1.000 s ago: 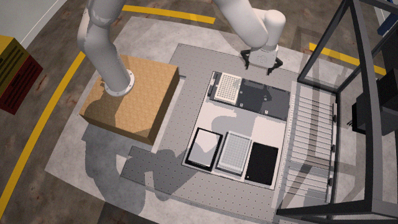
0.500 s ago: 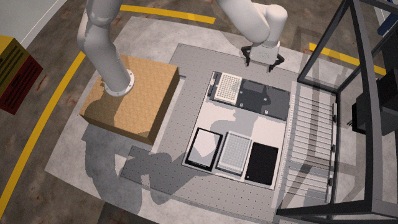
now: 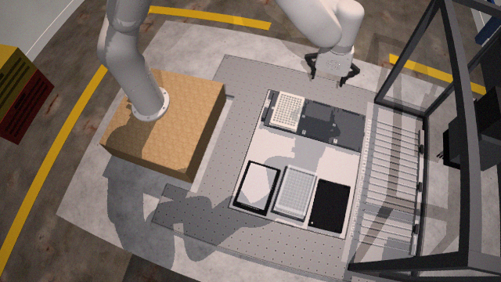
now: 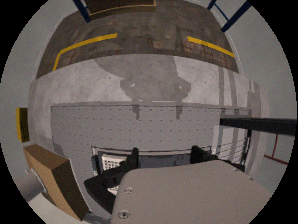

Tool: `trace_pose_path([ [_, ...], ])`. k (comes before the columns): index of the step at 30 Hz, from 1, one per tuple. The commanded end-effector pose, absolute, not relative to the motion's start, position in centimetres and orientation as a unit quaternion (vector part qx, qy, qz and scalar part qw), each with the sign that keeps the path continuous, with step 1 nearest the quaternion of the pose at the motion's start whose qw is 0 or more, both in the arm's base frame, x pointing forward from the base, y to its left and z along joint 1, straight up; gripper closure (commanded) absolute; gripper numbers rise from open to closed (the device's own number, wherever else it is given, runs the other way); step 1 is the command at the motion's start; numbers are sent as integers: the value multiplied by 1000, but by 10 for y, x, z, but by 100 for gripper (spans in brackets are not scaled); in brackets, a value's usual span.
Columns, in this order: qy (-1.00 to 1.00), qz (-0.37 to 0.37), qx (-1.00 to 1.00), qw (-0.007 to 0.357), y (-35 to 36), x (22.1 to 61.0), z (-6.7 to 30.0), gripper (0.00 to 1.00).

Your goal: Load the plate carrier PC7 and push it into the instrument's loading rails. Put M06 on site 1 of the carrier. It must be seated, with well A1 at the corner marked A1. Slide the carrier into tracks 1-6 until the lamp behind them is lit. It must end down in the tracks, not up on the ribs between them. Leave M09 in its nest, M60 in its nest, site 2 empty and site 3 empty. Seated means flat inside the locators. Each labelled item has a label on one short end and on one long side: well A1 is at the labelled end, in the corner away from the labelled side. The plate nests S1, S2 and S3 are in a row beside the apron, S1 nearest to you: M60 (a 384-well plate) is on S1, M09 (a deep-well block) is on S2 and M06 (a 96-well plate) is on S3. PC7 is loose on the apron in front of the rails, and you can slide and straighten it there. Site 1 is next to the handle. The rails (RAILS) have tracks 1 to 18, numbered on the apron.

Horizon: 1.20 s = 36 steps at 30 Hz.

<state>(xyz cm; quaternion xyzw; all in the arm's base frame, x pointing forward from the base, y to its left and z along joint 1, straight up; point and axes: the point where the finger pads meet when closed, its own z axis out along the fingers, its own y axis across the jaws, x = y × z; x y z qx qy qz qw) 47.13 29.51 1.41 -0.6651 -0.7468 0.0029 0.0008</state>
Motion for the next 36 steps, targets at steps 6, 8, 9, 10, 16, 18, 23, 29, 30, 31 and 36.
trace_pose_path([
  [6,-747,0,-665,0,296,473,31,0],
  [8,-747,0,-665,0,296,473,35,0],
  [9,-747,0,-665,0,296,473,37,0],
  [10,-747,0,-665,0,296,473,37,0],
  [16,-747,0,-665,0,296,473,45,0],
  [18,-747,0,-665,0,296,473,45,0],
  [23,-747,0,-665,0,296,473,45,0],
  [29,-724,0,-690,0,290,465,45,19],
  [30,-713,0,-702,0,288,461,45,19],
  [31,-701,0,-713,0,285,456,45,19],
  [36,-639,0,-769,0,270,436,45,19],
])
